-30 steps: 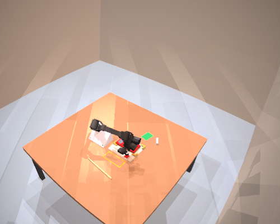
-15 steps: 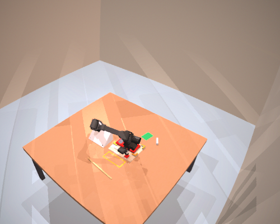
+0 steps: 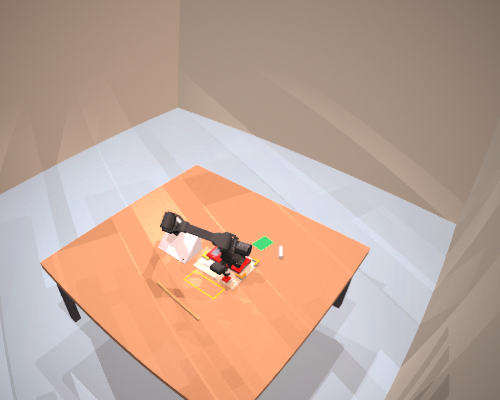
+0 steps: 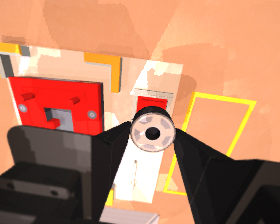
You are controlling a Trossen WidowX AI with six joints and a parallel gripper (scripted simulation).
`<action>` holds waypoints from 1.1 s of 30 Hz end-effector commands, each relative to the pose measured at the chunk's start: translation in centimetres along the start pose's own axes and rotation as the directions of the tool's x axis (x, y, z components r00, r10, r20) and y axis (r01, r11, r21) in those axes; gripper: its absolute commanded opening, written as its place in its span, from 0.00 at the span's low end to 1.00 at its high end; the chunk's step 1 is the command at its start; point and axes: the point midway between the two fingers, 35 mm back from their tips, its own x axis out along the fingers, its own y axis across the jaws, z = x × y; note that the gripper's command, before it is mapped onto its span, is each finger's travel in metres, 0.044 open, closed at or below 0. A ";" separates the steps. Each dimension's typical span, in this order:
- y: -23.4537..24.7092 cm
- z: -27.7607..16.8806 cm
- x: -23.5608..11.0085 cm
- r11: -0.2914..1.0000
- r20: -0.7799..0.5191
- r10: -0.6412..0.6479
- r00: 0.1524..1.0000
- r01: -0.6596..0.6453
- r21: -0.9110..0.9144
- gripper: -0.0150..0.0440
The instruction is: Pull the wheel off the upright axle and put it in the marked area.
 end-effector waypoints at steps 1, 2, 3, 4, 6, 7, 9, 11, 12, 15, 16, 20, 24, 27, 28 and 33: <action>0.0 0.0 -0.6 1.000 0.009 0.000 1.000 0.000 0.001 0.25; 0.0 0.0 -0.6 1.000 0.009 0.000 1.000 0.000 0.001 0.25; 0.0 0.0 -0.6 1.000 0.009 0.000 1.000 0.000 0.001 0.25; 0.0 0.0 -0.7 1.000 0.009 0.000 1.000 0.000 0.001 0.25; 0.0 0.0 -0.7 1.000 0.009 0.000 1.000 0.000 0.001 0.25; 0.0 0.0 -0.8 1.000 0.010 0.000 1.000 0.000 0.001 0.25; 0.0 0.0 -0.8 1.000 0.010 0.000 1.000 0.000 0.001 0.25; 0.0 0.0 -0.9 1.000 0.010 0.000 1.000 0.000 0.001 0.25; 0.0 0.0 -0.9 1.000 0.010 0.000 1.000 0.000 0.001 0.25; 0.0 0.0 -1.0 1.000 0.010 0.000 1.000 0.000 0.000 0.25; 0.0 0.0 -1.1 1.000 0.010 0.000 1.000 0.000 0.000 0.25; 0.0 0.0 -1.2 1.000 0.010 0.000 1.000 0.000 0.000 0.25; 0.0 0.0 -1.3 1.000 0.011 -0.001 1.000 0.001 0.000 0.25; 0.0 0.0 -1.4 1.000 0.011 -0.001 1.000 0.001 -0.001 0.25; 0.0 0.0 -1.5 1.000 0.011 -0.001 1.000 0.001 -0.001 0.25; 0.1 0.0 -2.2 1.000 0.011 0.000 1.000 0.000 -0.001 0.25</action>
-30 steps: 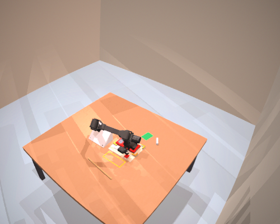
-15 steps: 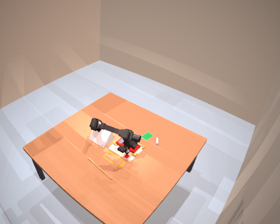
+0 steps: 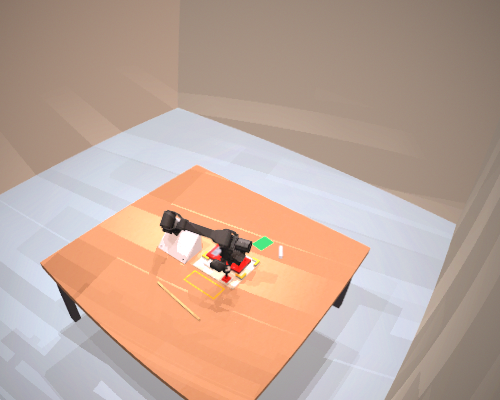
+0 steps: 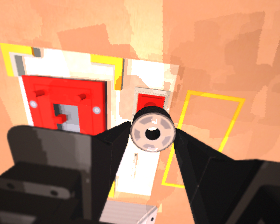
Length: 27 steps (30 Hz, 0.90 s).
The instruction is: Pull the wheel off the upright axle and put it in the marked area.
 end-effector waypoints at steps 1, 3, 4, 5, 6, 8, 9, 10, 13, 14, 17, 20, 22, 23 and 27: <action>0.0 0.1 -1.0 1.000 0.004 0.003 1.000 -0.003 0.006 0.25; 0.0 0.1 -2.0 1.000 0.004 0.003 1.000 -0.003 0.006 0.25; 0.0 0.0 -2.6 1.000 0.004 0.003 1.000 -0.003 0.005 0.25; 0.0 0.0 -3.1 1.000 0.004 0.003 1.000 -0.003 0.005 0.25; -0.1 -0.1 -3.4 1.000 0.004 0.003 1.000 -0.003 0.005 0.25; -0.1 0.0 -2.5 1.000 0.002 -0.003 1.000 0.003 -0.002 0.25; -0.3 -0.1 -2.5 1.000 0.002 -0.003 1.000 0.003 -0.002 0.25; -0.6 -0.3 -2.6 1.000 0.002 -0.003 1.000 0.003 -0.002 0.25; -1.8 -0.9 -2.7 1.000 0.002 -0.002 1.000 0.002 -0.002 0.25; -2.2 -1.1 -2.8 1.000 0.002 -0.001 1.000 0.001 -0.002 0.25; -3.3 -1.7 -2.9 1.000 0.002 -0.001 1.000 0.001 -0.001 0.25; -4.4 -2.4 -3.0 1.000 0.002 0.000 1.000 0.000 0.000 0.25; -5.2 -2.9 -3.1 1.000 0.002 0.000 1.000 0.000 0.000 0.25; -5.5 -3.2 -3.1 1.000 0.002 0.000 1.000 0.000 0.000 0.25; -6.9 -4.2 -3.3 1.000 0.002 0.000 1.000 0.000 0.001 0.25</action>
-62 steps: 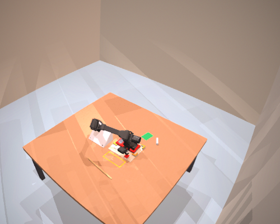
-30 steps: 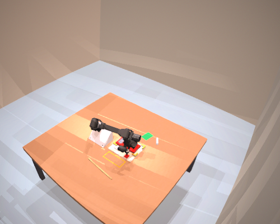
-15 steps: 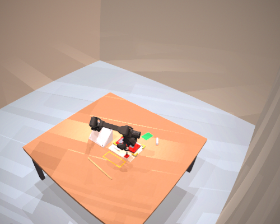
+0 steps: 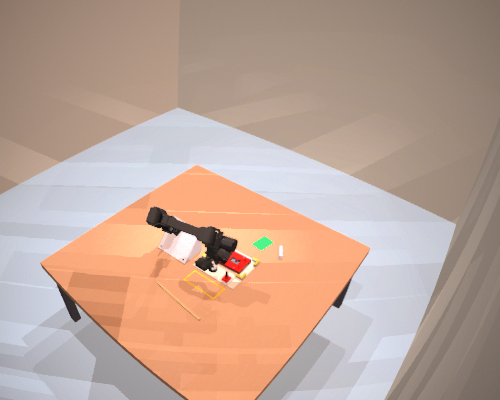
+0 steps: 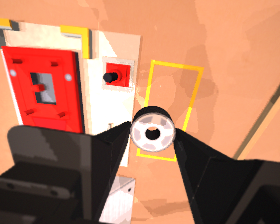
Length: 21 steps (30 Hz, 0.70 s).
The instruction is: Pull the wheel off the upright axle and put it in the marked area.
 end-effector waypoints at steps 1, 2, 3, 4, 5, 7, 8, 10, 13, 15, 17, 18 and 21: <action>-1.4 -1.0 -0.2 1.000 0.002 -0.005 1.000 0.005 -0.003 0.25; -1.7 -1.3 -0.2 1.000 0.002 -0.005 1.000 0.005 -0.003 0.25; -2.0 -1.6 -0.2 1.000 0.002 -0.006 1.000 0.006 -0.003 0.25; -2.3 -1.8 -0.2 1.000 0.002 -0.006 1.000 0.006 -0.003 0.25; -2.6 -2.1 -0.3 1.000 0.002 -0.006 1.000 0.006 -0.002 0.25; -3.1 -2.6 -0.3 1.000 0.002 -0.006 1.000 0.006 -0.002 0.25; -3.3 -2.8 -0.3 1.000 0.002 -0.006 1.000 0.006 -0.002 0.25; -3.3 -2.8 -0.2 1.000 0.002 -0.006 1.000 0.006 -0.002 0.25; -3.3 -2.8 0.4 1.000 0.002 -0.007 1.000 0.007 -0.002 0.25; -3.3 -2.8 1.0 1.000 0.003 -0.007 1.000 0.007 -0.002 0.25; -3.4 -2.8 1.6 1.000 0.003 -0.007 1.000 0.007 -0.001 0.25; -3.4 -2.8 1.7 1.000 0.003 -0.007 1.000 0.007 -0.001 0.25; -3.3 -2.7 2.5 1.000 0.003 -0.006 1.000 0.006 -0.001 0.25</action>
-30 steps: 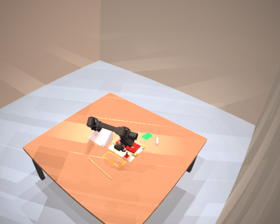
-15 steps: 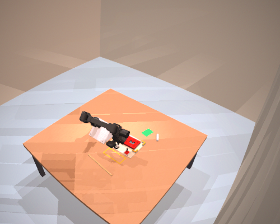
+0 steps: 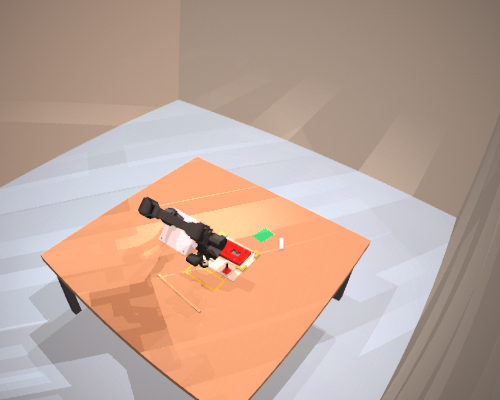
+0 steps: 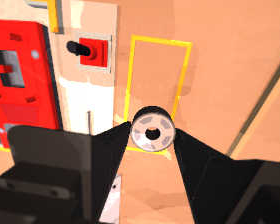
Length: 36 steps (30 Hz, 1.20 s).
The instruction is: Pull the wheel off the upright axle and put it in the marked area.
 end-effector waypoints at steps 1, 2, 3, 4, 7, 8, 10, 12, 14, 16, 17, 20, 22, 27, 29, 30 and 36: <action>0.0 0.1 1.2 1.000 0.000 -0.005 1.000 0.005 -0.005 0.25; 0.0 0.1 1.7 1.000 0.000 -0.004 1.000 0.004 -0.005 0.25; 0.0 0.2 2.2 1.000 0.000 -0.004 1.000 0.004 -0.005 0.25; 0.0 0.2 2.7 1.000 0.000 -0.004 1.000 0.004 -0.005 0.25; 0.0 0.2 4.4 1.000 0.000 -0.004 1.000 0.004 -0.004 0.25; 0.0 0.2 4.9 1.000 0.000 -0.004 1.000 0.004 -0.004 0.25; -0.1 0.2 6.0 1.000 0.000 -0.006 1.000 0.006 -0.004 0.25; -0.1 0.1 7.0 1.000 0.001 -0.007 1.000 0.007 -0.005 0.25; -0.2 -0.1 8.0 1.000 0.001 -0.010 1.000 0.010 -0.005 0.25; -0.2 -0.1 8.3 1.000 0.000 -0.010 1.000 0.010 -0.005 0.25; -0.2 -0.1 8.3 1.000 0.000 -0.010 1.000 0.010 -0.005 0.25; -0.4 -0.1 7.9 1.000 -0.003 -0.011 1.000 0.011 0.003 0.34; -0.4 -0.1 7.9 1.000 -0.003 -0.011 1.000 0.011 0.003 0.43; -0.4 -0.1 7.9 1.000 -0.003 -0.011 1.000 0.011 0.003 0.65; -0.3 -0.1 7.7 1.000 -0.002 -0.011 1.000 0.011 0.003 0.74; -0.3 -0.1 7.2 1.000 -0.002 -0.010 1.000 0.010 0.002 0.76; -0.2 -0.1 2.1 1.000 0.000 -0.007 1.000 0.007 -0.005 0.76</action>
